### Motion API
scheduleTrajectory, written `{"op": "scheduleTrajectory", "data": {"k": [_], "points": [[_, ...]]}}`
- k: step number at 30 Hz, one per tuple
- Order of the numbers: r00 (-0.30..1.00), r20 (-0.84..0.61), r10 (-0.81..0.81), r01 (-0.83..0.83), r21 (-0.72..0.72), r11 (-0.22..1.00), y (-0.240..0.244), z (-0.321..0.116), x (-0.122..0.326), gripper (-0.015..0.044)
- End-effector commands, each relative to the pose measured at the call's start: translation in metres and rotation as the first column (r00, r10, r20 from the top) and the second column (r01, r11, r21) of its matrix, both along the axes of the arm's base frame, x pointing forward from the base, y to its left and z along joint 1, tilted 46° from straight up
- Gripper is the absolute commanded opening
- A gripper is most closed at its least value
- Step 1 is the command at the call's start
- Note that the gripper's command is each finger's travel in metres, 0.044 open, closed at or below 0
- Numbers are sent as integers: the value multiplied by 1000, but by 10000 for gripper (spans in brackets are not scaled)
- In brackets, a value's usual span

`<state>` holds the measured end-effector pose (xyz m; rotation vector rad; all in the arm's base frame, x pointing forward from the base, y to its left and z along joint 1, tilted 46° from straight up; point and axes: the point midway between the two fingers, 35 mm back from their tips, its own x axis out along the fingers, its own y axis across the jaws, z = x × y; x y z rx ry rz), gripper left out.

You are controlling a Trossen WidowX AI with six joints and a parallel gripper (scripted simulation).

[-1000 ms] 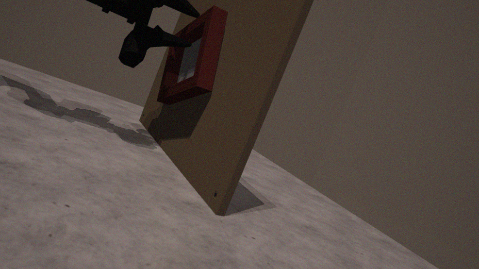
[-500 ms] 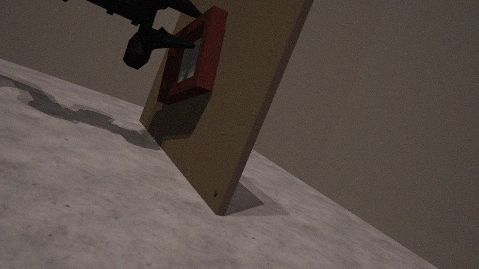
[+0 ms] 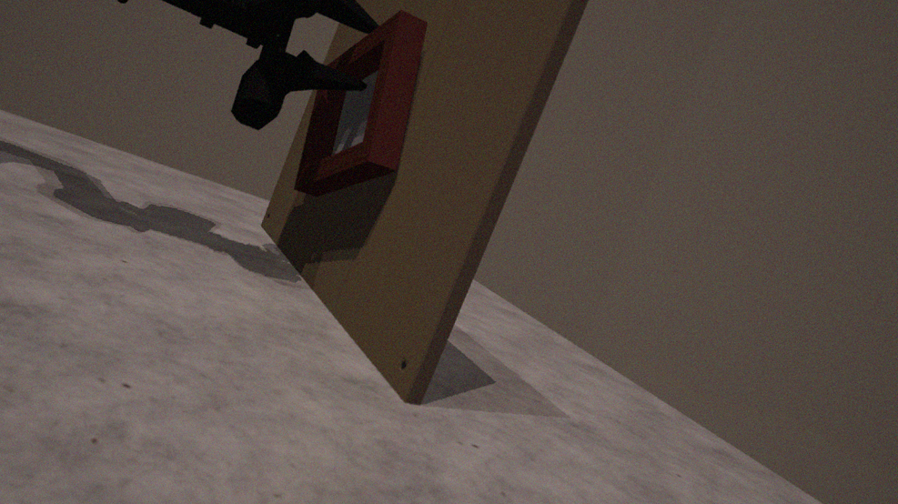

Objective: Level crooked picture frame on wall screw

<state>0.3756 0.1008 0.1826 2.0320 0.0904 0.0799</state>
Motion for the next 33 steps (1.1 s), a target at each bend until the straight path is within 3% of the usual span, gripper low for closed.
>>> {"op": "scheduleTrajectory", "data": {"k": [1, 13, 20, 28, 33], "points": [[1000, 3, 3, -3, 5, 1000, 0, 1, 0, 260], [1000, 3, 3, -3, 5, 1000, 1, 1, 1, 260], [1000, 3, 3, -3, 5, 1000, 1, 1, 1, 76], [1000, 3, 3, -3, 5, 1000, 1, 1, 1, 3], [1000, 3, 3, -3, 5, 1000, 1, 1, 1, 0]]}}
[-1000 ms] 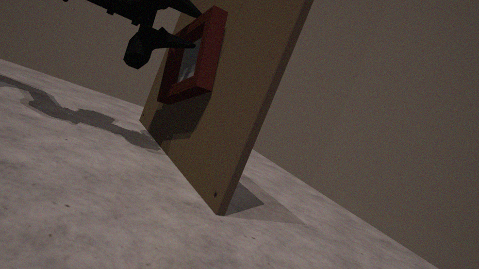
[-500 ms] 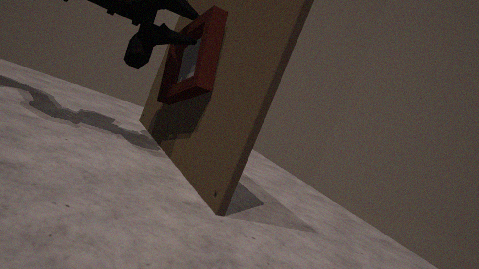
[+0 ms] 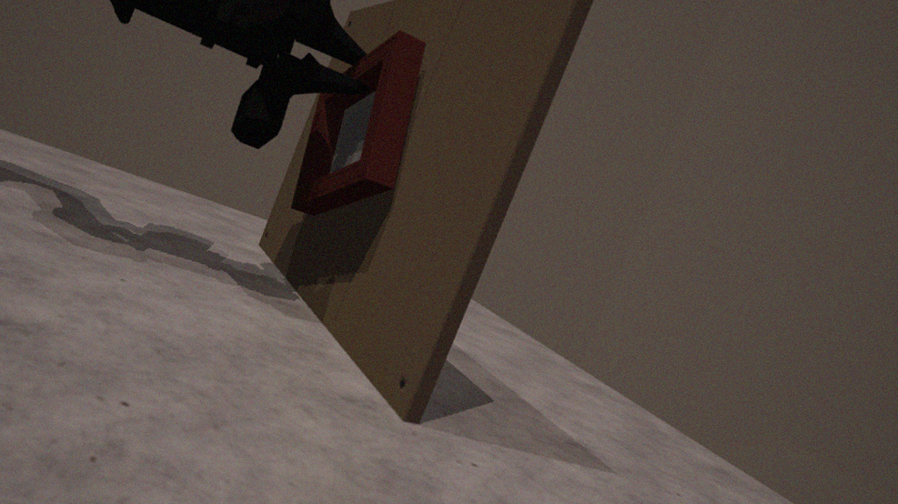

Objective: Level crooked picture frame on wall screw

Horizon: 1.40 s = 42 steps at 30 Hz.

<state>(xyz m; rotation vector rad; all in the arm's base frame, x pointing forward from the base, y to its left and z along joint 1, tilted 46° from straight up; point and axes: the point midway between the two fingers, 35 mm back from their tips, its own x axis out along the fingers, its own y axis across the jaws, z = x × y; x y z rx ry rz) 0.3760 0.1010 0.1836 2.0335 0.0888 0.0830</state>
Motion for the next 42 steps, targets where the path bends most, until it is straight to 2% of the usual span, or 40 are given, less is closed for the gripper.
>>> {"op": "scheduleTrajectory", "data": {"k": [1, 42], "points": [[1000, 0, 3, -3, 4, 1000, 1, 0, 0, 0], [1000, 0, 3, -3, 3, 1000, -6, 11, 0, 0]]}}
